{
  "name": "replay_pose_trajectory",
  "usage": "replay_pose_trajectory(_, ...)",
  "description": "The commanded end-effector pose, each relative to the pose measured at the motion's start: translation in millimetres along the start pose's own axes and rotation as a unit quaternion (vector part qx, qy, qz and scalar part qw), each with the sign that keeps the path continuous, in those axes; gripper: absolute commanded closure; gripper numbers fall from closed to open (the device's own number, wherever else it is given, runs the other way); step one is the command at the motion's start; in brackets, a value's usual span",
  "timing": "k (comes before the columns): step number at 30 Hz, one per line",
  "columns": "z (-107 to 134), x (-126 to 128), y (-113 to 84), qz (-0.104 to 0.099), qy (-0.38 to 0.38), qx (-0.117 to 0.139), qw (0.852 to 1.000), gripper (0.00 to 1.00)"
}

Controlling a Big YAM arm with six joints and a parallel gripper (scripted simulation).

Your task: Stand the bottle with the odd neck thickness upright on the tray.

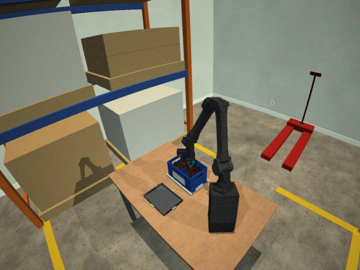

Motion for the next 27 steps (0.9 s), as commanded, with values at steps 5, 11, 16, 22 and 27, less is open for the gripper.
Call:
replay_pose_trajectory(5, 0.5, -4.0, 5.9, 0.002, -0.001, -0.002, 1.000, 0.39)
replay_pose_trajectory(11, 0.2, -4.7, 4.5, 0.003, -0.001, -0.003, 1.000, 0.39)
replay_pose_trajectory(16, 0.2, -4.7, 4.5, 0.003, -0.001, -0.003, 1.000, 0.39)
replay_pose_trajectory(22, 0.2, -4.7, 4.5, 0.003, -0.001, -0.003, 1.000, 0.39)
replay_pose_trajectory(27, 0.2, -4.7, 4.5, 0.003, -0.001, -0.003, 1.000, 0.39)
Point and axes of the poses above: the point where the finger pads meet when closed, its own y axis out along the fingers, its own x axis across the jaws, z = x × y, the point moved 2 cm from there along -y, back along the fingers, and after that the axes turned 12 degrees about y, right-handed, at the moved point
